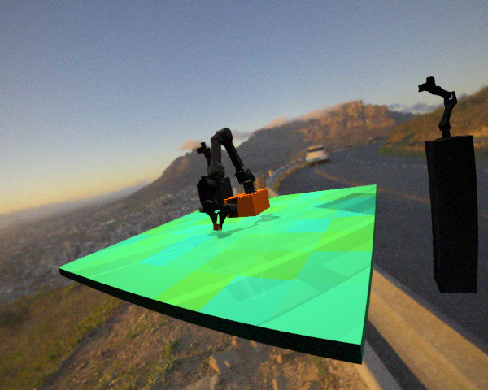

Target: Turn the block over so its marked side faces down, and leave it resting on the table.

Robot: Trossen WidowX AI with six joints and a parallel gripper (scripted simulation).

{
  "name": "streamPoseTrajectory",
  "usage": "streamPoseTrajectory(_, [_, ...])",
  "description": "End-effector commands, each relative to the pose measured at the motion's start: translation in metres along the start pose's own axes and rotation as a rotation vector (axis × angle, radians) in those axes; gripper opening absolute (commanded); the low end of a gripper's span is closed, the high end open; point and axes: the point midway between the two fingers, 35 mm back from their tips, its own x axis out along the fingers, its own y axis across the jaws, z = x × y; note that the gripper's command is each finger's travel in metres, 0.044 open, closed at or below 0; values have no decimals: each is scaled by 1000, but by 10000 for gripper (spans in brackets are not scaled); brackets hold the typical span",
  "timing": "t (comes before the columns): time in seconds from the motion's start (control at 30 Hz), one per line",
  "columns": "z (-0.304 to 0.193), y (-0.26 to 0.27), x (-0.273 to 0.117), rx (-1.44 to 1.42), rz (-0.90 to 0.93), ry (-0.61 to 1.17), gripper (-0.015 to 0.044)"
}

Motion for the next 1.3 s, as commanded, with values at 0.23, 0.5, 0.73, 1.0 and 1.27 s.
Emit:
streamPoseTrajectory(0.23, [-6,-1,-6,-4,-5,-175,0])
streamPoseTrajectory(0.5, [-5,-1,3,-3,-4,-224,0])
streamPoseTrajectory(0.73, [-4,0,17,3,-2,-318,0])
streamPoseTrajectory(1.0, [-4,1,25,20,1,-429,0])
streamPoseTrajectory(1.27, [-9,0,29,15,0,-532,0])
